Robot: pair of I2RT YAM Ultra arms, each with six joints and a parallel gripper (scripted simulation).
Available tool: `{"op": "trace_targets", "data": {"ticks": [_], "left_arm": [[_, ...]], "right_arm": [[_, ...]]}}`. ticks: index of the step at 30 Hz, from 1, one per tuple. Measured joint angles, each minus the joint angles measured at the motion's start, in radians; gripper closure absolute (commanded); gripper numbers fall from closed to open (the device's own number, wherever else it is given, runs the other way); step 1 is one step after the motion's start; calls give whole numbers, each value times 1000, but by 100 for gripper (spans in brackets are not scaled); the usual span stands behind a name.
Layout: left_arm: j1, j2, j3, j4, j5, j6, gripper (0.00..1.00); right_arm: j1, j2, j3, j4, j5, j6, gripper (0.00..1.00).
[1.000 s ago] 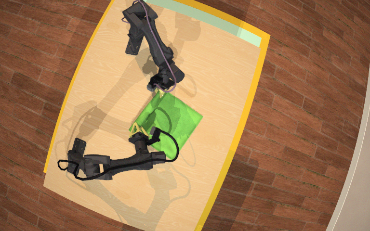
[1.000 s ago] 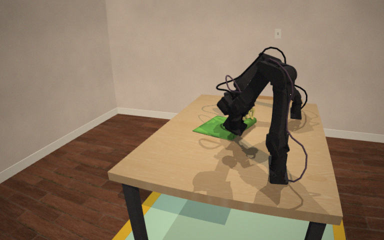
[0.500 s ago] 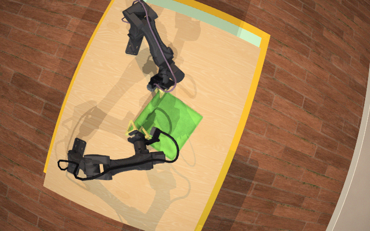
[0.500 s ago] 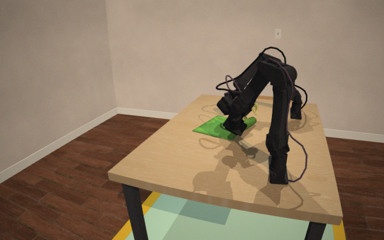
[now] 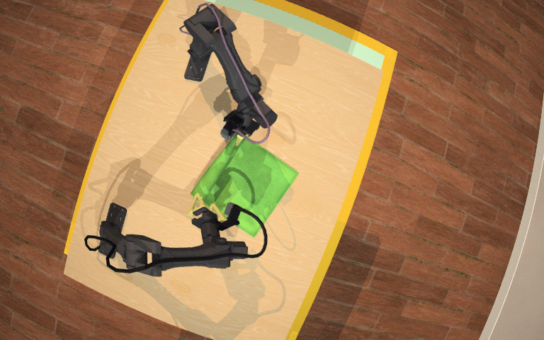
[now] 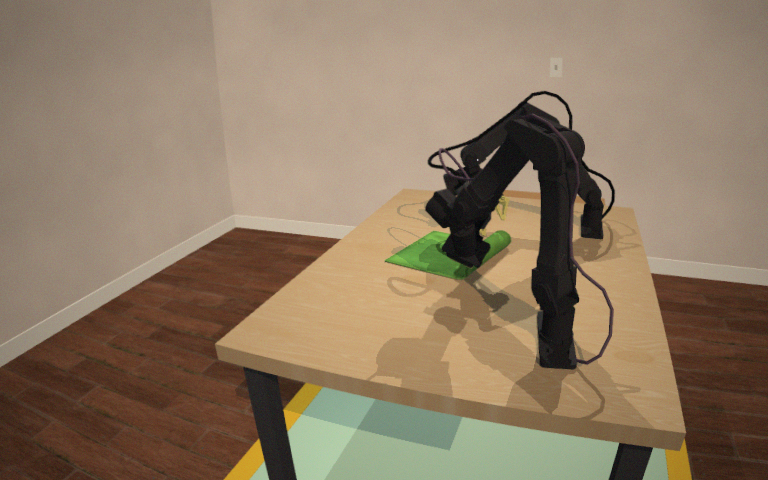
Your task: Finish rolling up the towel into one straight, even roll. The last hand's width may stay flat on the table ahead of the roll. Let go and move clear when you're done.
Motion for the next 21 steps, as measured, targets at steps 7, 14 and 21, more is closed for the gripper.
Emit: {"op": "trace_targets", "data": {"ticks": [7,14,21], "left_arm": [[21,90,146,-185,39,-10,82],[38,199,306,-399,80,-10,82],[59,349,505,-648,127,-2,82]], "right_arm": [[-22,9,41,-72,21,-50,13],[6,-61,-44,25,66,-20,11],[115,-317,-257,282,177,81,8]]}}
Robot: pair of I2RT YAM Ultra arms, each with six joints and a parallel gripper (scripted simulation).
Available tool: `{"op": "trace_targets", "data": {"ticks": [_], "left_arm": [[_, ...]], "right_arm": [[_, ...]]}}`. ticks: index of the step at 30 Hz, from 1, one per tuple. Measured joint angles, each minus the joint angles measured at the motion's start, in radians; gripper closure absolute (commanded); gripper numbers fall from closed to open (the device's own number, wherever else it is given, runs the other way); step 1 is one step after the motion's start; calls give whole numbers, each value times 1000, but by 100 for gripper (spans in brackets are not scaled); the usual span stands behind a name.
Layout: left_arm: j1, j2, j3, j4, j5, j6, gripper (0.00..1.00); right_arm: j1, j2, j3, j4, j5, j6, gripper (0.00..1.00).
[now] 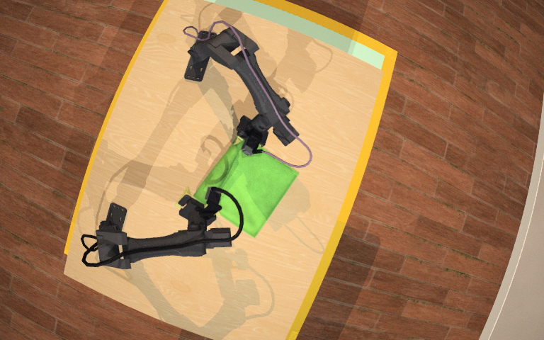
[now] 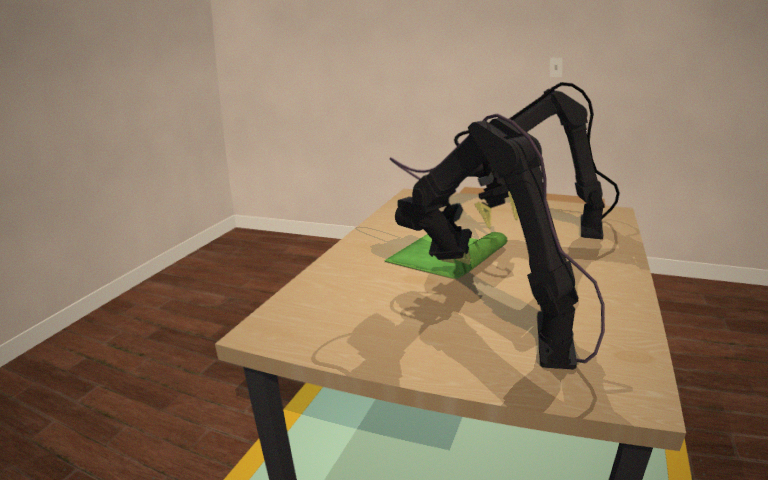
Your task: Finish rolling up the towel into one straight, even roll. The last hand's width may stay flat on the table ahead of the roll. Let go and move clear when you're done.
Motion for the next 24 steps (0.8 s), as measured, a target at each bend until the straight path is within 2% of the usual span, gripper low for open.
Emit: {"op": "trace_targets", "data": {"ticks": [4,9,15,19,24], "left_arm": [[9,66,80,-111,23,11,82],[12,162,197,-267,45,34,82],[21,269,318,-433,72,61,82],[22,319,368,-520,81,79,82],[23,344,387,-583,83,95,82]], "right_arm": [[59,-107,-88,140,73,55,7],[149,-241,-258,346,221,122,5],[278,-362,-403,550,412,174,3],[336,-402,-475,661,521,193,2],[347,-403,-502,739,594,203,2]]}}
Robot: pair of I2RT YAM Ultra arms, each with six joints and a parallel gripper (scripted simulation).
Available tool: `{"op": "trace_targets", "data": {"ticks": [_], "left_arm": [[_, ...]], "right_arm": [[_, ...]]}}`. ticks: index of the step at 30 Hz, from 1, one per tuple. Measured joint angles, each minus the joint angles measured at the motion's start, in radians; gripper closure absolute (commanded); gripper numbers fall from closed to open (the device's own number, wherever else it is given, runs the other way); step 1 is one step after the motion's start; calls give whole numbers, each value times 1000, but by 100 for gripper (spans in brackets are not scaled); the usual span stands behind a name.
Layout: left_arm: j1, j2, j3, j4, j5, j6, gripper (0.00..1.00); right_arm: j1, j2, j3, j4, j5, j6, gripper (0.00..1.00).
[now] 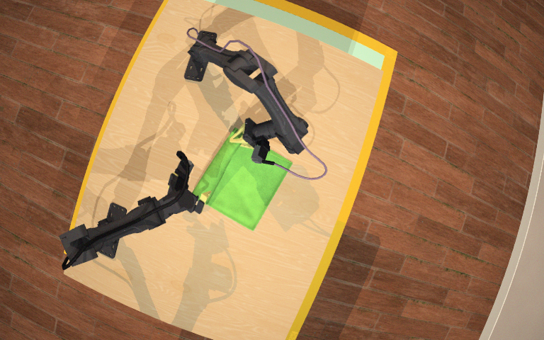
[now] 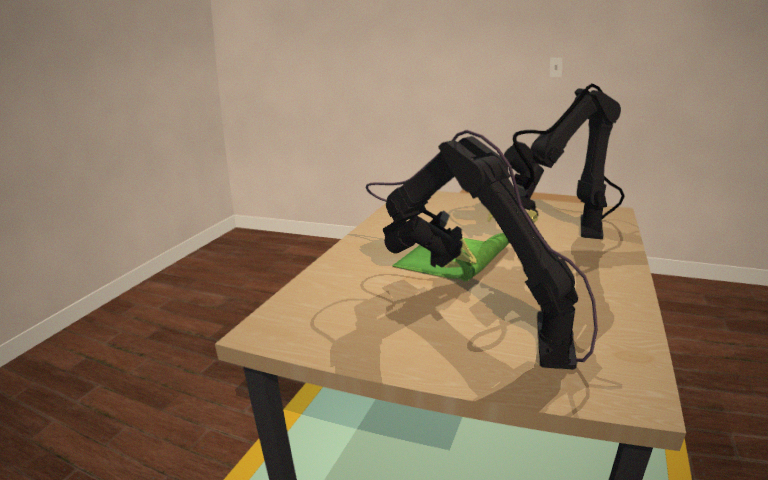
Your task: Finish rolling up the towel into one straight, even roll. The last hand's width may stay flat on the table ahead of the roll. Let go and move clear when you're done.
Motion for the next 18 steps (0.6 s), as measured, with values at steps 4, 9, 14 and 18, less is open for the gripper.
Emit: {"op": "trace_targets", "data": {"ticks": [4,9,14,18], "left_arm": [[0,10,2,-18,0,8,82],[0,20,2,-22,4,12,82],[0,20,2,-23,5,13,82],[0,20,2,-23,5,14,82]], "right_arm": [[-10,0,-2,32,7,-16,2],[-74,0,-2,45,-23,-72,2],[-80,9,-2,61,-42,-98,2],[-80,30,-16,110,-47,-105,2]]}}
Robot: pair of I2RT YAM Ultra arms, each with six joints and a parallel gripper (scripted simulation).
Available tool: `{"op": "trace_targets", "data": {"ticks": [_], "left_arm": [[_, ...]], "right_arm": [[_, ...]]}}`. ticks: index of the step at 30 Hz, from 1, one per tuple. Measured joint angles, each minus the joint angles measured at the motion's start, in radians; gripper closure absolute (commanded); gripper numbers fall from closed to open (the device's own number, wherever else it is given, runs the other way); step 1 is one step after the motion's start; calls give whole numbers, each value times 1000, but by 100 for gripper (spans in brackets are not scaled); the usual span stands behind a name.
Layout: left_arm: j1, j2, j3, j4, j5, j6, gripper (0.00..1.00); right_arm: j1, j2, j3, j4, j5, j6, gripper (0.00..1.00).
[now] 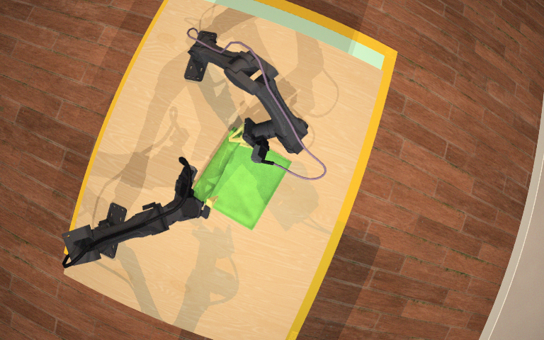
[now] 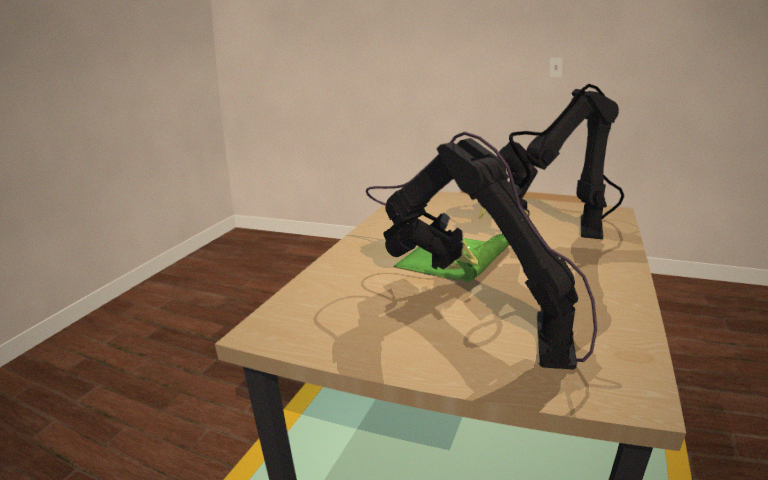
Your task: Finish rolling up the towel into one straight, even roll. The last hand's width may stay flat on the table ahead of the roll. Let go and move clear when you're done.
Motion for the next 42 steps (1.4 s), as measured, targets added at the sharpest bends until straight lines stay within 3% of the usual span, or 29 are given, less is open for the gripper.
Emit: {"op": "trace_targets", "data": {"ticks": [11,25,42], "left_arm": [[0,0,0,0,0,0,82],[2,0,0,0,2,0,82],[2,0,0,0,3,0,82]], "right_arm": [[3,124,-105,195,-6,2,2],[5,135,-105,245,-6,2,62],[5,134,-105,250,-6,2,77]]}}
